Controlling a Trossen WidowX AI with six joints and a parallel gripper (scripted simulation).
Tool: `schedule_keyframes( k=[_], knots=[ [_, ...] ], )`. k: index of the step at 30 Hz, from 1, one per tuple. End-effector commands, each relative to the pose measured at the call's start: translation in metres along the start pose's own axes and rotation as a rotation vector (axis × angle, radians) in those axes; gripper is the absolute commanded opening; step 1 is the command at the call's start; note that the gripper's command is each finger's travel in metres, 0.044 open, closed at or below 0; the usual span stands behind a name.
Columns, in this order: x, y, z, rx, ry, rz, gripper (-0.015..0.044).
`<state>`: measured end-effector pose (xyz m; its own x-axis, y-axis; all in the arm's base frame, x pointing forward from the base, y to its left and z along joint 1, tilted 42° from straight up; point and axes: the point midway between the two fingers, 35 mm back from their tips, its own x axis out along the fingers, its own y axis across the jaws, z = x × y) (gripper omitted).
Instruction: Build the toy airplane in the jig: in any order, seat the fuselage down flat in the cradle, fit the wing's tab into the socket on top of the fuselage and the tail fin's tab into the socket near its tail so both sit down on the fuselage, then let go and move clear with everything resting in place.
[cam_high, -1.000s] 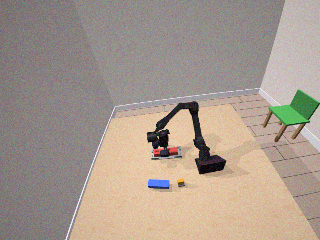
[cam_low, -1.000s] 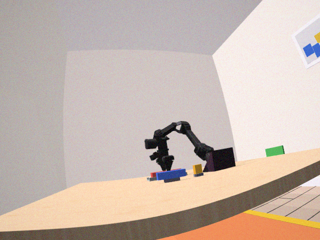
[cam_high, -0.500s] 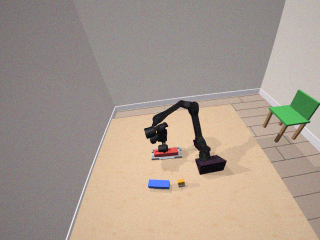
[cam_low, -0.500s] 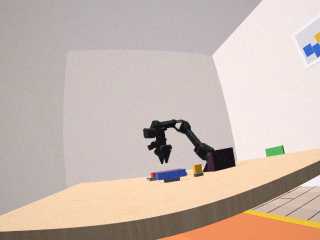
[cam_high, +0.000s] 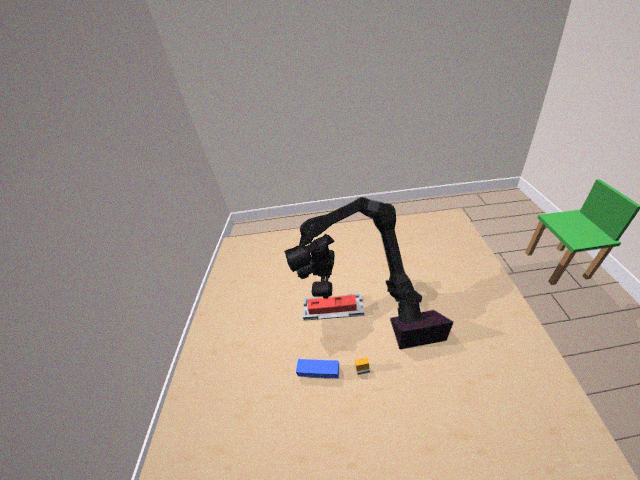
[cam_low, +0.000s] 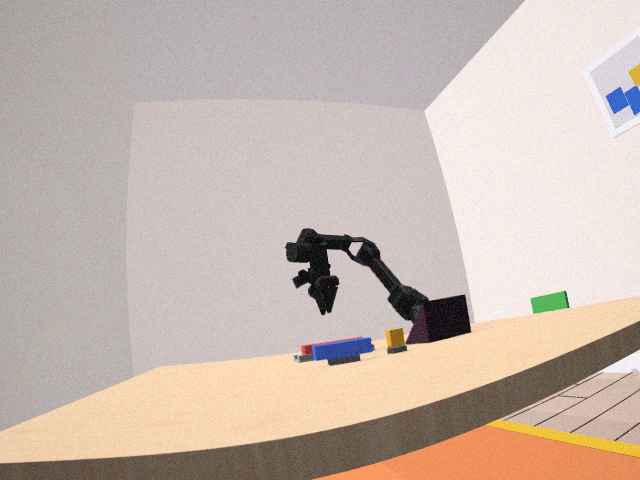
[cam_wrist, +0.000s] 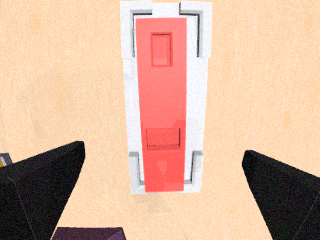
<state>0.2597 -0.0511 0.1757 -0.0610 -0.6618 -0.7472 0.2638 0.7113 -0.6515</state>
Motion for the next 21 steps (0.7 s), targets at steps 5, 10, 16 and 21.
schedule_keyframes(
  k=[5, 10, 16, 21],
  knots=[
    [-0.003, 0.048, 0.020, 0.021, 0.002, 0.013, 0.0440],
    [-0.003, 0.125, 0.036, 0.021, 0.002, 0.021, 0.0440],
    [0.007, 0.220, 0.030, 0.025, 0.001, 0.018, 0.0440],
    [0.012, 0.246, 0.025, 0.026, 0.000, 0.015, 0.0440]
  ],
)
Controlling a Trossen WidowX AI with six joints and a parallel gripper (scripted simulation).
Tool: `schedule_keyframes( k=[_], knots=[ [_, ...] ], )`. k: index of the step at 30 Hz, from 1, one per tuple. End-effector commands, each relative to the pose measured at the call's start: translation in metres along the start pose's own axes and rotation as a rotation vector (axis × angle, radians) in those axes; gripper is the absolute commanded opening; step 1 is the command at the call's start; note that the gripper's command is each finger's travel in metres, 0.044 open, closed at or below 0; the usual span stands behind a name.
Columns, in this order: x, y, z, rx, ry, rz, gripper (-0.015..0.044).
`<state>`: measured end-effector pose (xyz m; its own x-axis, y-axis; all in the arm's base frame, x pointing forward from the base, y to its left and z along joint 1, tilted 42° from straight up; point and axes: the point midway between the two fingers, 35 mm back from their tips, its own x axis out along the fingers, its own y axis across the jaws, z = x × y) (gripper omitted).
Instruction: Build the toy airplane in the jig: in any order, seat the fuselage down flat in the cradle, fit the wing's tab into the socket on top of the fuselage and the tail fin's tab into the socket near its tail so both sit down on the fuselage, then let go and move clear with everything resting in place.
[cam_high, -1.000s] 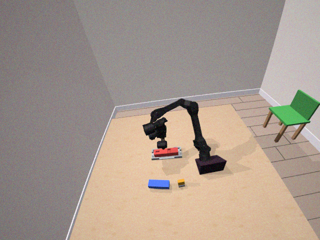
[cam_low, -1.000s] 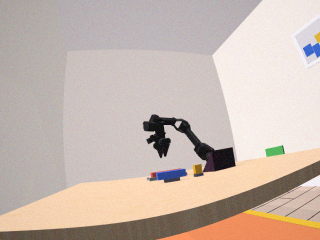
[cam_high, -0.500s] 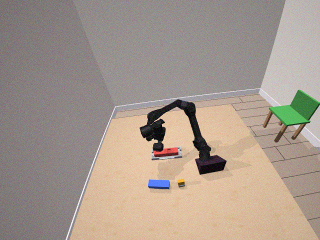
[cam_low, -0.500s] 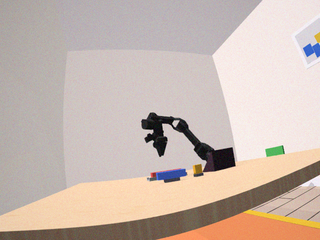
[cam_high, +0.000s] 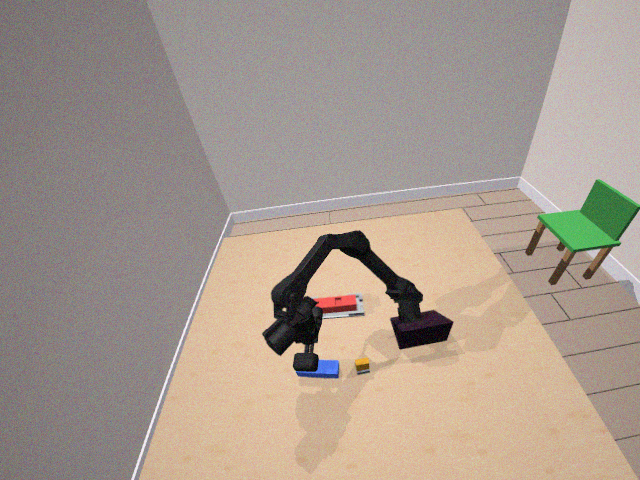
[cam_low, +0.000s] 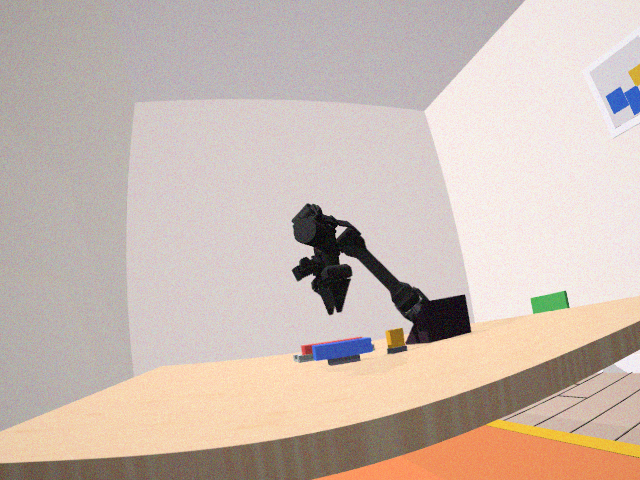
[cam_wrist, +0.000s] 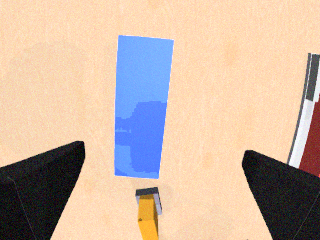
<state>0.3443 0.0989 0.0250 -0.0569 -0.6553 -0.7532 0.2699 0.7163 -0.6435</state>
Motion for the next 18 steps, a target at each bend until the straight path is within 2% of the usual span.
schedule_keyframes(
  k=[1, 5, 9, 18],
  knots=[
    [0.004, 0.019, -0.002, 0.021, 0.002, 0.005, 0.0440],
    [0.005, 0.019, -0.002, 0.021, 0.002, 0.005, 0.0440],
    [0.037, 0.019, -0.001, 0.021, 0.001, 0.004, 0.0440],
    [0.054, 0.019, -0.002, 0.021, 0.001, 0.004, 0.0440]
  ],
)
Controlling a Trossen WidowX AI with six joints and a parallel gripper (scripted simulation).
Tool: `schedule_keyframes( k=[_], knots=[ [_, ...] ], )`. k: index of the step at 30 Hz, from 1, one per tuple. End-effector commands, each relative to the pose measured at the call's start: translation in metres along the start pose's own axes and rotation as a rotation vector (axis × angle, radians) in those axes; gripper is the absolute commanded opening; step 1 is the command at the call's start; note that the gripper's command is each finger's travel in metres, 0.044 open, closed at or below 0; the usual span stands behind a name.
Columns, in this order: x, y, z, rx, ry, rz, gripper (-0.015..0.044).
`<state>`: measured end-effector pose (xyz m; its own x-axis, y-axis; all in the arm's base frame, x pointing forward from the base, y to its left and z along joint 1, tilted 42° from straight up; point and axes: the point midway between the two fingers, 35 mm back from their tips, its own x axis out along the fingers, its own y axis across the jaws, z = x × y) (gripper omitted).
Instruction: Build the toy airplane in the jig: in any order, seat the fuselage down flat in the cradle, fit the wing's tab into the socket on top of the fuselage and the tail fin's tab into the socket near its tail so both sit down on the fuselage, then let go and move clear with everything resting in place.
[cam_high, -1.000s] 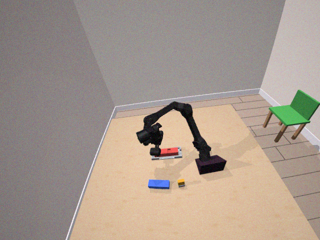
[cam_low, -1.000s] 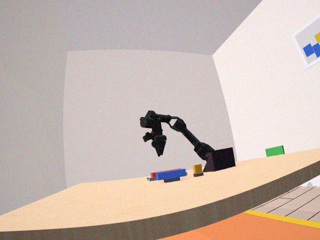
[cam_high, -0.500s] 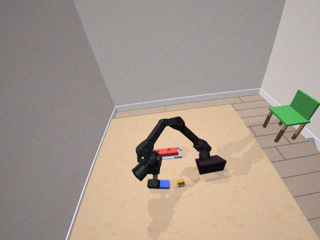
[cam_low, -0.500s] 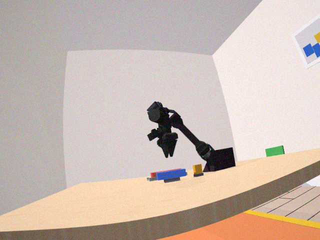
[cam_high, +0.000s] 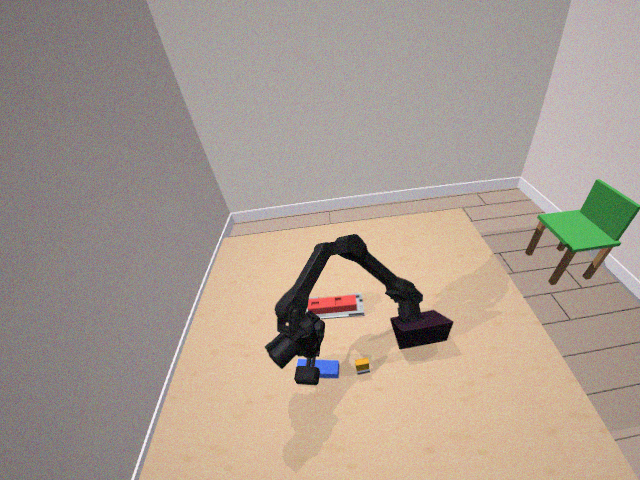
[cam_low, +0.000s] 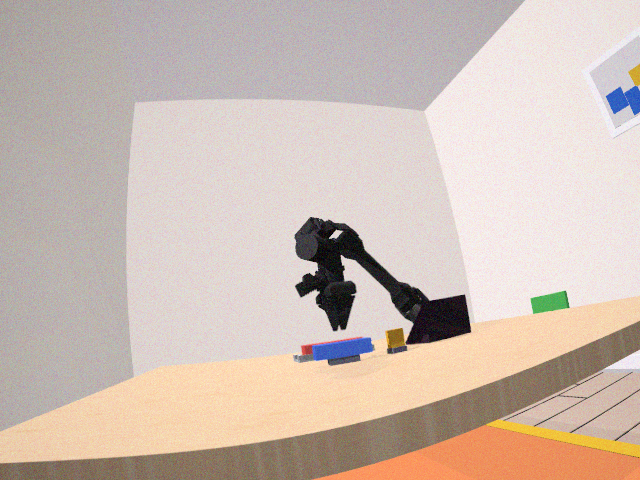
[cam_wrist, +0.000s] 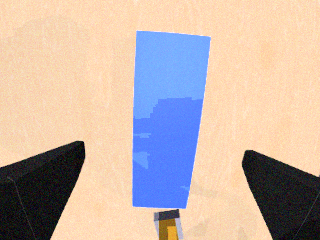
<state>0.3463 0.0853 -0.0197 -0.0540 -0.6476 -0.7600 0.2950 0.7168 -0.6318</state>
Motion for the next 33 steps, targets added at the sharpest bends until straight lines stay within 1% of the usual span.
schedule_keyframes(
  k=[1, 32, 33],
  knots=[
    [0.011, -0.001, -0.001, -0.004, 0.000, -0.007, 0.0440],
    [0.054, -0.002, 0.000, -0.004, -0.001, -0.008, 0.0440],
    [0.054, -0.002, 0.000, -0.004, -0.001, -0.008, 0.0414]
  ],
)
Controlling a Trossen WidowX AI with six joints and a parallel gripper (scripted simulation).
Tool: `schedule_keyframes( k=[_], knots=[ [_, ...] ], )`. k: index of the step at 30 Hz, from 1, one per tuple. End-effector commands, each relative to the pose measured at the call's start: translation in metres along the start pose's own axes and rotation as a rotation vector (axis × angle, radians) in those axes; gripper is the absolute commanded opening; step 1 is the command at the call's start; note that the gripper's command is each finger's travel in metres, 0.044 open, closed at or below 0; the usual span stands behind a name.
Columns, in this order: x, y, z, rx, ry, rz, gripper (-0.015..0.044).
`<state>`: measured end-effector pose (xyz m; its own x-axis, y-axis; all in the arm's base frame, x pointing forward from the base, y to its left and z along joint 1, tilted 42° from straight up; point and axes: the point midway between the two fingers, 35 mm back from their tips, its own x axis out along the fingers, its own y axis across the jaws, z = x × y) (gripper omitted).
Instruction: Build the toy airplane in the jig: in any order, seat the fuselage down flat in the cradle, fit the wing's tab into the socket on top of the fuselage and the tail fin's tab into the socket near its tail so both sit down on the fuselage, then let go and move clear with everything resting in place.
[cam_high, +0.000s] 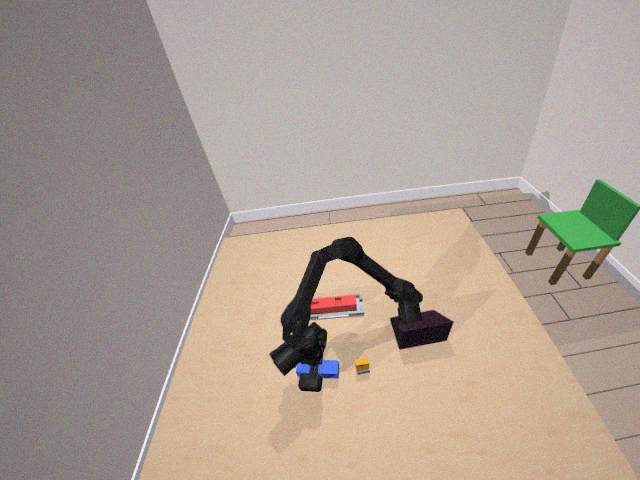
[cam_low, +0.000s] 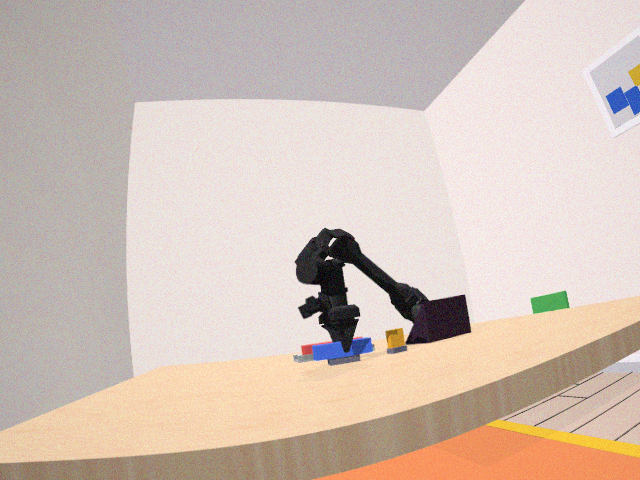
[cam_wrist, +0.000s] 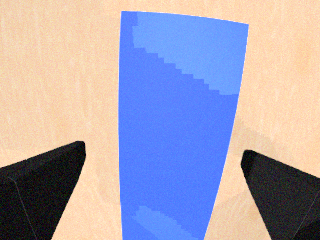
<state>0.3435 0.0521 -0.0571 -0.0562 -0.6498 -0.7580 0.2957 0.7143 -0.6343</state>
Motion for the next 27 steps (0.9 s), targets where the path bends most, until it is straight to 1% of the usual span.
schedule_keyframes(
  k=[1, 9, 16, 21, 27],
  knots=[
    [0.004, -0.001, -0.001, -0.005, -0.002, -0.005, 0.0387],
    [0.004, -0.001, -0.001, -0.005, -0.002, -0.005, 0.0177],
    [0.004, -0.001, -0.001, -0.005, -0.002, -0.005, 0.0131],
    [-0.003, 0.001, 0.001, -0.007, -0.018, 0.009, 0.0000],
    [-0.021, 0.006, 0.004, -0.011, -0.054, 0.040, 0.0000]
  ],
)
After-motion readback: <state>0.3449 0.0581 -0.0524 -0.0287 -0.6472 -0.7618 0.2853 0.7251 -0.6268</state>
